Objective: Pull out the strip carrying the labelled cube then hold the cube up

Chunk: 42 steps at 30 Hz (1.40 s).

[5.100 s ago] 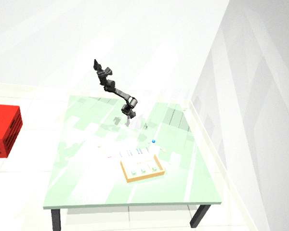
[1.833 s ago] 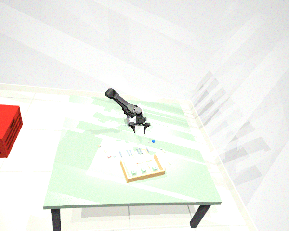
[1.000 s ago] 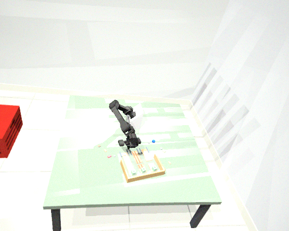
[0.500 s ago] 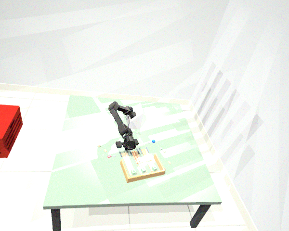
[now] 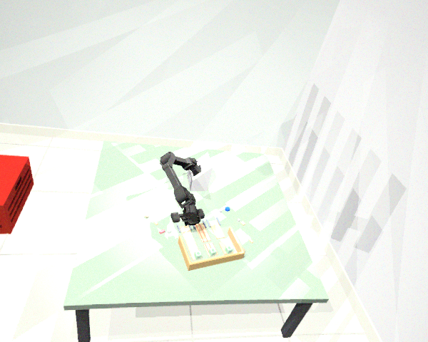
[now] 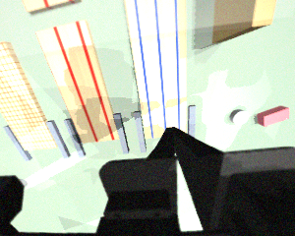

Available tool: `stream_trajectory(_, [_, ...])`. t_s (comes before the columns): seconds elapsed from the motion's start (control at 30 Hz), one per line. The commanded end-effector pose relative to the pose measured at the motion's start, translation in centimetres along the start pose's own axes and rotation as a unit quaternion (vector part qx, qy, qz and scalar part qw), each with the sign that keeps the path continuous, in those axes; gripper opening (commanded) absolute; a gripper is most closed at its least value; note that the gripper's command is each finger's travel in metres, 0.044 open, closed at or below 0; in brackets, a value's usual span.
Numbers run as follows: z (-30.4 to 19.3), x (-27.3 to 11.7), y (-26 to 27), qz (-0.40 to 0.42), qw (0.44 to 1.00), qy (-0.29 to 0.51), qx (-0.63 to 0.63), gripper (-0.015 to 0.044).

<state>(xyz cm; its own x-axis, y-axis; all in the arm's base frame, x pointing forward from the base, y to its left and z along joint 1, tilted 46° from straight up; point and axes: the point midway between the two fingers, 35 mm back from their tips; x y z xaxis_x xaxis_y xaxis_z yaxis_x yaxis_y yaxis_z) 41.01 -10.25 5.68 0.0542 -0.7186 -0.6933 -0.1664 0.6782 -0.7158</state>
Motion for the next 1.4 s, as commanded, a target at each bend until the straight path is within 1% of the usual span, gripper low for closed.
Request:
stream_trajectory(0.0, [-0.1,0.7,0.2,0.002,1.000,0.001,-0.004,0.0000])
stream_trajectory(0.6, [-0.1,3.6,0.2,0.001,1.000,0.002,-0.004,0.0000])
stream_trajectory(1.37, [-0.1,3.6,0.2,0.001,1.000,0.002,-0.004,0.0000])
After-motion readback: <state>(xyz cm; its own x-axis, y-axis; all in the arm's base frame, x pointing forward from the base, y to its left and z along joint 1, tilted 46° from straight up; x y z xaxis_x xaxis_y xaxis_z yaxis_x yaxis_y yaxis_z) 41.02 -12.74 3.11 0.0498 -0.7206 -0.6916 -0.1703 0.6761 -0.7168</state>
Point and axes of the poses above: the point midway between the two fingers, 35 mm back from their tips, its own x axis out along the fingers, its own y axis across the jaws, z = x × y, and after that the axes turned 1 degree about x, right-handed
